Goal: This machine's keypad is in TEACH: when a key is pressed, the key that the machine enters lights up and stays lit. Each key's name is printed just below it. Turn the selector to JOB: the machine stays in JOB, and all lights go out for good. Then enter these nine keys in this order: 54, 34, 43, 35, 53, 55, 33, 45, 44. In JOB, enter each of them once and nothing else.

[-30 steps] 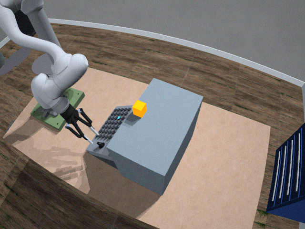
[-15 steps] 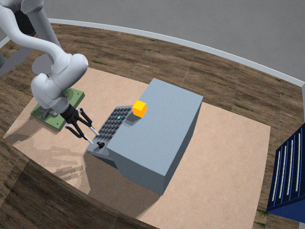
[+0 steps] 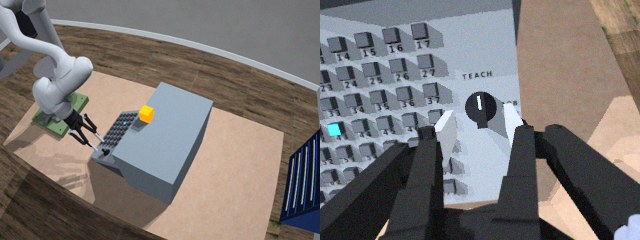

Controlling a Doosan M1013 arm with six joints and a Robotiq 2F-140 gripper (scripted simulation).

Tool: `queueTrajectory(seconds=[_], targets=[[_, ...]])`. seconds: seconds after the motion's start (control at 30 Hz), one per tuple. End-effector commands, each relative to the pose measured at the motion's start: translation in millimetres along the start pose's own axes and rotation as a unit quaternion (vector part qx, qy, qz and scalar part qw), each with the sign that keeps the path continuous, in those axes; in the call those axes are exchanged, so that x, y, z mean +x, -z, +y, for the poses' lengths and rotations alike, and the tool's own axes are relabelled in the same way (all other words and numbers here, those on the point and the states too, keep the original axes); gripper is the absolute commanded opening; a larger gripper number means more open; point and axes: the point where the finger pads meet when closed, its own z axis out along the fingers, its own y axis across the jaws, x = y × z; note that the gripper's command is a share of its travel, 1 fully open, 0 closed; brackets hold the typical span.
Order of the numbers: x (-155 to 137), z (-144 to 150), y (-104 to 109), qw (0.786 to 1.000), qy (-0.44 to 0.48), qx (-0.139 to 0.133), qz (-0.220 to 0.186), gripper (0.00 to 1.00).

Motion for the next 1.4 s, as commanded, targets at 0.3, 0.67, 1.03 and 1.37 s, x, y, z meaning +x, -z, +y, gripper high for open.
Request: queueTrajectory(seconds=[0.3,0.67,1.03,1.37], targets=[[0.1,0.0,-7.4,1.0,0.0,0.0,0.0,0.33],[0.1,0.0,-19.1,1.0,0.0,0.0,0.0,0.33],[0.1,0.0,-26.3,1.0,0.0,0.0,0.0,0.33],[0.1,0.0,-27.2,1.0,0.0,0.0,0.0,0.33]])
